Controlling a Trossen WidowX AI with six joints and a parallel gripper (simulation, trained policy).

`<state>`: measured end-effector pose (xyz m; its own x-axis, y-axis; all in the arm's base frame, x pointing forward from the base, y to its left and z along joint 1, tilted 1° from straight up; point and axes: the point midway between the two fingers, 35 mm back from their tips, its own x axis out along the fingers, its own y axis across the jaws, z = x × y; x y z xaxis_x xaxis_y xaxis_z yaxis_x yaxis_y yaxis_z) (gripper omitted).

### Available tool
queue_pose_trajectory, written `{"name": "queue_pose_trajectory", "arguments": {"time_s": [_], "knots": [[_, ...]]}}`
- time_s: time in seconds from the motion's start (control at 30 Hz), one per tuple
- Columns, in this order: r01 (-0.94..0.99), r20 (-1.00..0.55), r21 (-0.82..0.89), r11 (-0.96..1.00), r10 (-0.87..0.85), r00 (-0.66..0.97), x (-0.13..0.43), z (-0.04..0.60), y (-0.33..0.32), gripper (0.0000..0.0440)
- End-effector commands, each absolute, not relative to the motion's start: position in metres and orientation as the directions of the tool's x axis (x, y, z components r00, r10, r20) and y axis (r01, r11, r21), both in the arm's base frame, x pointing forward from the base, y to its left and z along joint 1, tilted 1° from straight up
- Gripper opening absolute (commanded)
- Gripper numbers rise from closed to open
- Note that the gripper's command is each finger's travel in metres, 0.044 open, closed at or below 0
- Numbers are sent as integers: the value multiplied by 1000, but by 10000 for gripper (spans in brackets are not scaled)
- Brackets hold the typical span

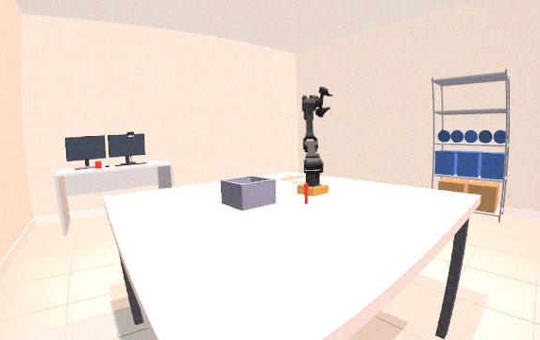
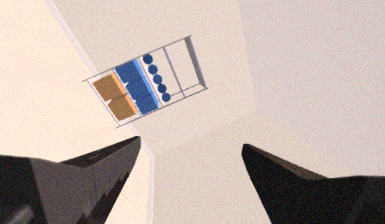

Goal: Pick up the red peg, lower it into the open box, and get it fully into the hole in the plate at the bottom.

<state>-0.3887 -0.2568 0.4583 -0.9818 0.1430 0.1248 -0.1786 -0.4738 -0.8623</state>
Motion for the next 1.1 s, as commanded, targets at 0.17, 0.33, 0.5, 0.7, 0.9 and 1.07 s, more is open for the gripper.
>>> {"name": "queue_pose_trajectory", "arguments": {"time_s": [0.17, 0.33, 0.5, 0.7, 0.9, 1.07], "knots": [[-264, 257, -773, -577, 96, -962, -366, 504, -238, 440], [-337, 376, -668, -664, 90, -922, -341, 543, -215, 440], [-400, 496, -550, -733, 99, -863, -311, 579, -188, 440], [-466, 633, -394, -792, 134, -762, -269, 617, -148, 440], [-520, 750, -226, -824, 194, -632, -221, 646, -104, 440], [-555, 824, -79, -828, 259, -504, -177, 662, -65, 440]]}}
